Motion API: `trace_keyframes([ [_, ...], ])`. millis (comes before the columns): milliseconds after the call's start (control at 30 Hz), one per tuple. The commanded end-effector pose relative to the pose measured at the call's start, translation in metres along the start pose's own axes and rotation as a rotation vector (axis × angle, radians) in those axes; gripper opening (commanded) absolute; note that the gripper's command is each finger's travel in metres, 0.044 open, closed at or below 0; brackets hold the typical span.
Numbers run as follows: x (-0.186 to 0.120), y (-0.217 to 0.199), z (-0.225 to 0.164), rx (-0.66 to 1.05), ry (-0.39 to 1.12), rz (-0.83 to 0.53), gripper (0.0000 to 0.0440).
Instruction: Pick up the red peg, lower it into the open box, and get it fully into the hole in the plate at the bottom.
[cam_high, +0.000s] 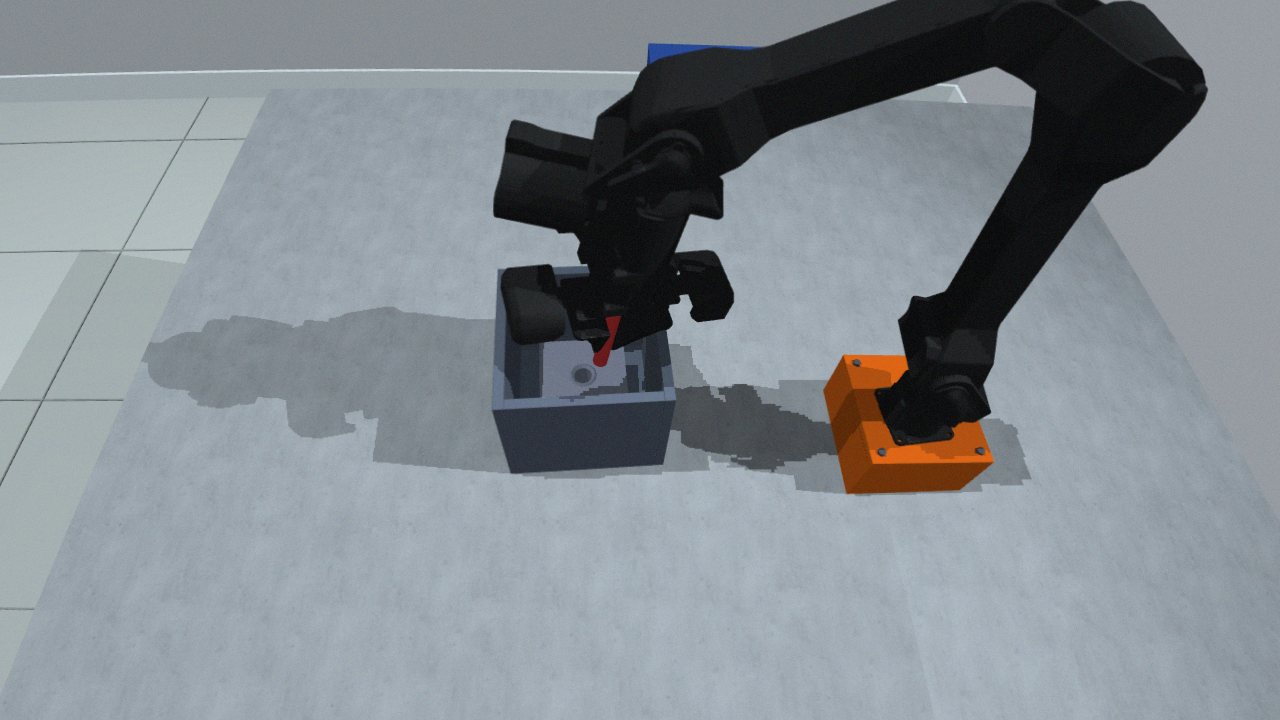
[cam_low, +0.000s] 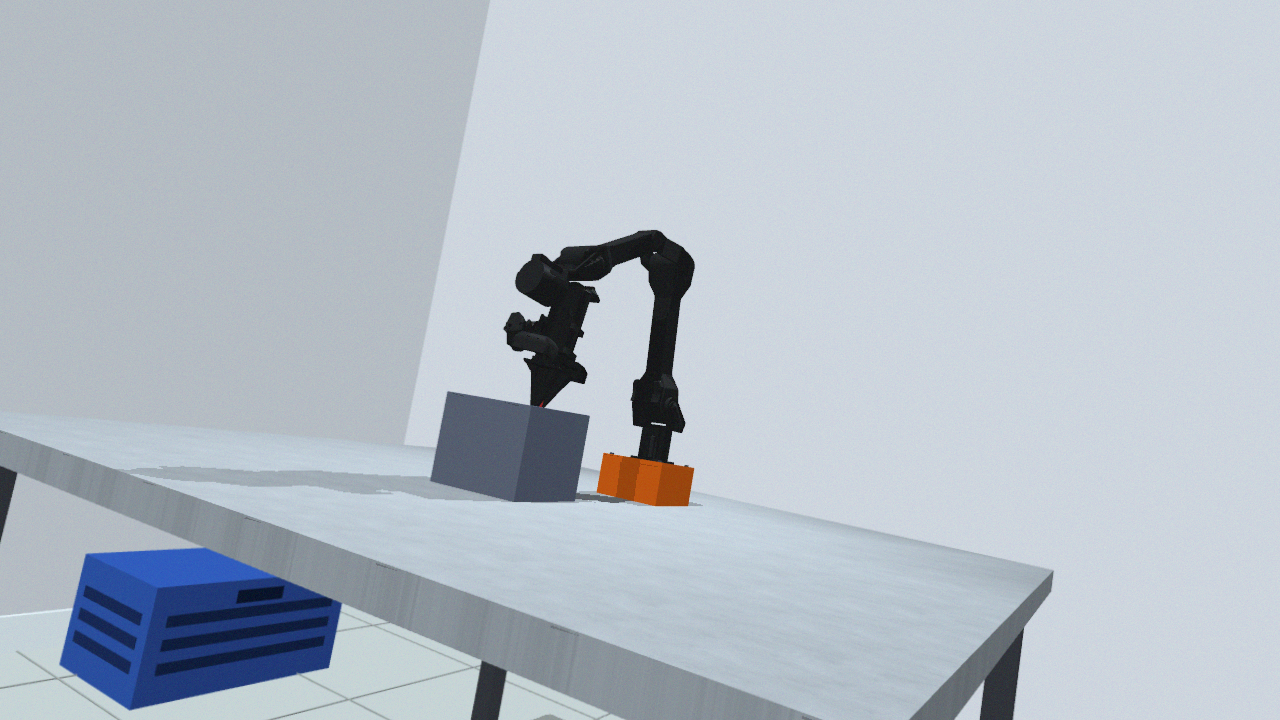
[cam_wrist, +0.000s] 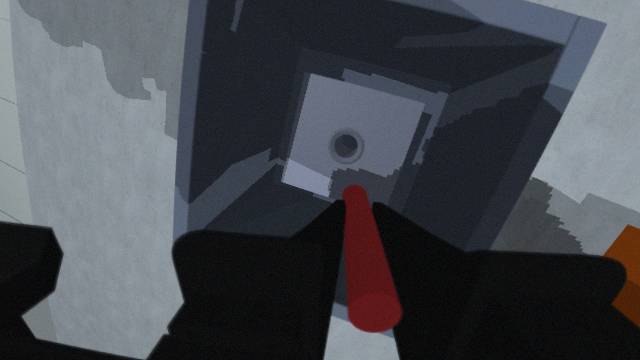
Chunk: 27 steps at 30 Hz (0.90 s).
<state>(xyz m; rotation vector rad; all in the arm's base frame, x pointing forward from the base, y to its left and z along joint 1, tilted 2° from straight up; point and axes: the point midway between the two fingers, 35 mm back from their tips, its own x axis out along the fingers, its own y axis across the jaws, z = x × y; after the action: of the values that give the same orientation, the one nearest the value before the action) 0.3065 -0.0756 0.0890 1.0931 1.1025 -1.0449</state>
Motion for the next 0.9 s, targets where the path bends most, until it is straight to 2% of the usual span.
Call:
trace_keyframes([
  [0,0.010,-0.001,0.002,-0.005,0.013,-0.011,0.0000],
  [667,0.054,0.004,0.015,-0.064,0.033,-0.026,0.0000],
  [767,0.058,0.005,0.017,-0.076,0.033,-0.037,0.0025],
  [867,0.062,0.004,0.016,-0.085,0.041,-0.053,0.0087],
])
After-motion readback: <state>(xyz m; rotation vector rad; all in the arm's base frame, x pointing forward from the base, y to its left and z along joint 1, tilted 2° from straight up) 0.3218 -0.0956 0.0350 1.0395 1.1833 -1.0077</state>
